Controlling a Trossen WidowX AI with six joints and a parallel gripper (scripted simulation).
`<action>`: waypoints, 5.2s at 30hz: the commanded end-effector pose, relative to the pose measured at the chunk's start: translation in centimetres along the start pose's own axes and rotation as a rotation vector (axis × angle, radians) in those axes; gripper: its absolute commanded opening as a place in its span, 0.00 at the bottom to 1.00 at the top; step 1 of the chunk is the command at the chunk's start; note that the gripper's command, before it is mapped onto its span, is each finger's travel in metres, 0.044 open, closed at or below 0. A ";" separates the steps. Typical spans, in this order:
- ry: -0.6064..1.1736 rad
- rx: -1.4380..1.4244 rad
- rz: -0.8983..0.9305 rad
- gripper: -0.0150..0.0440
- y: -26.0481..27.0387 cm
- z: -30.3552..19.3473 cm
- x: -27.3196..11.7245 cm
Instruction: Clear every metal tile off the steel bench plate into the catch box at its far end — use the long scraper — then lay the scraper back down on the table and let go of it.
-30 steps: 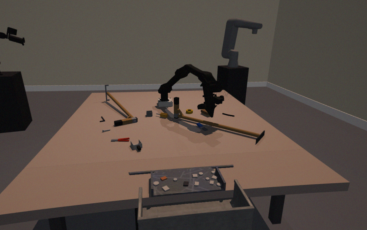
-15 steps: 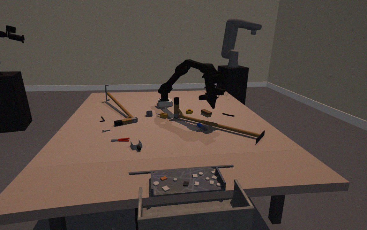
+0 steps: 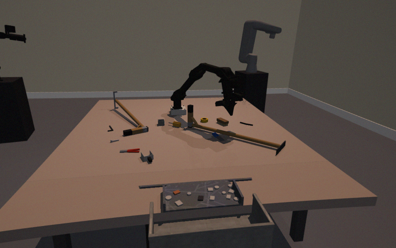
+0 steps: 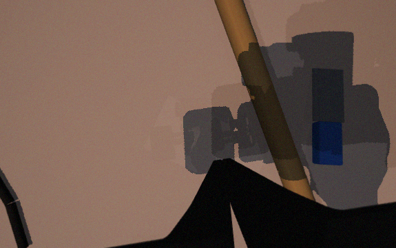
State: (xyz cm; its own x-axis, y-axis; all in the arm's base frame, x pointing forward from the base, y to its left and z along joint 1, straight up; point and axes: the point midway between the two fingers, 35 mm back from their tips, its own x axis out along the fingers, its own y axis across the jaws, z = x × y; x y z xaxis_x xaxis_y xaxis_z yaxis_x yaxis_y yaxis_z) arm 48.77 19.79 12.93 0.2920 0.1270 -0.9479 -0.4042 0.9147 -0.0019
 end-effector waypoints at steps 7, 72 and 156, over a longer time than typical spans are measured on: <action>0.024 0.012 -0.005 0.25 -0.1 -0.6 2.9; 0.045 0.030 -0.011 0.25 -3.3 -1.6 10.0; -0.031 0.022 -0.027 0.25 -8.9 0.5 4.6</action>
State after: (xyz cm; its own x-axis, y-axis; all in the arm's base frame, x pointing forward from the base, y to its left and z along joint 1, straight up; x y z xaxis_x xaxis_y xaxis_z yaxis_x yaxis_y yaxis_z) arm 54.23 12.41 7.43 0.3153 0.1108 -0.9425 -0.3784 0.9255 -0.0177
